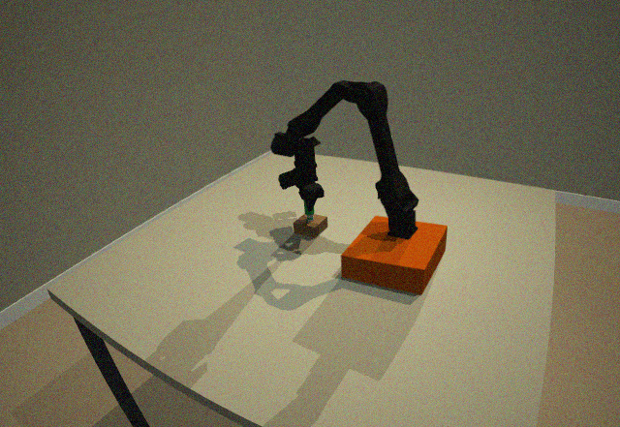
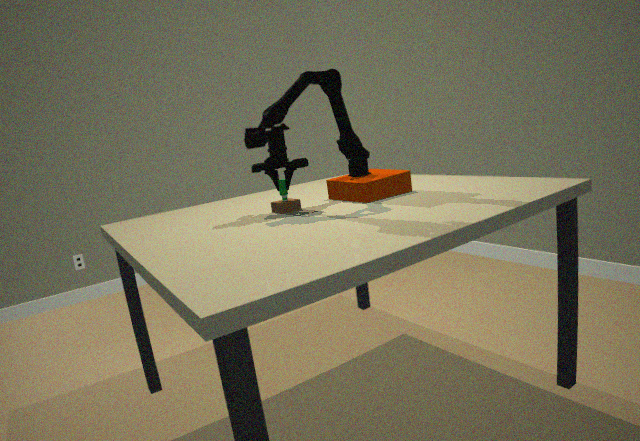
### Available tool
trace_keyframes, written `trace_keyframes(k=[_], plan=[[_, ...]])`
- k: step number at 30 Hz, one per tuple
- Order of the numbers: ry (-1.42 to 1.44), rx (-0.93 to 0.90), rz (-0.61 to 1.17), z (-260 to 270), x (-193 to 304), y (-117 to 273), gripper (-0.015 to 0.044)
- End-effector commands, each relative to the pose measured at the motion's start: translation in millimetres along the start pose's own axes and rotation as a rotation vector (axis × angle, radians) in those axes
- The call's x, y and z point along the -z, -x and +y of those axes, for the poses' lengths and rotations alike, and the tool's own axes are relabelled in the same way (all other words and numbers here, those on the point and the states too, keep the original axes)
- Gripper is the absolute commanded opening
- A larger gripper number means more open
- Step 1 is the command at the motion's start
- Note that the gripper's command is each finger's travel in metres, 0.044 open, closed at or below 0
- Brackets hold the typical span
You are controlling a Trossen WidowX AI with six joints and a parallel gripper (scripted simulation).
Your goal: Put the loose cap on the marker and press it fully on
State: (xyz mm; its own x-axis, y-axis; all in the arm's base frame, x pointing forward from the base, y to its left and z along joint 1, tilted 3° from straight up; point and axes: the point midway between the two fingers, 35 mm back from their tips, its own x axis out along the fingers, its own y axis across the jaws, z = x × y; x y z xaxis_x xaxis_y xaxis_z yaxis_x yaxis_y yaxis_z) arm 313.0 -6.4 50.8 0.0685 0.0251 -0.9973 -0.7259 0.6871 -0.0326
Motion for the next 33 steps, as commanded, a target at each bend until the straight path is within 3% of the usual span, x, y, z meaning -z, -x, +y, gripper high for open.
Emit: trace_keyframes(k=[1,9,26,29,33], plan=[[0.002,-0.002,-0.001,1.1,0.3,-4.6,0.0],[0.002,-0.002,-0.001,1.2,0.3,-4.7,0.0],[0.0,-0.002,0.002,1.0,0.9,-4.2,0.044],[0.0,-0.002,0.002,0.1,0.1,5.2,0.044],[0.0,-0.002,0.002,-0.2,0.0,61.2,0.044]])
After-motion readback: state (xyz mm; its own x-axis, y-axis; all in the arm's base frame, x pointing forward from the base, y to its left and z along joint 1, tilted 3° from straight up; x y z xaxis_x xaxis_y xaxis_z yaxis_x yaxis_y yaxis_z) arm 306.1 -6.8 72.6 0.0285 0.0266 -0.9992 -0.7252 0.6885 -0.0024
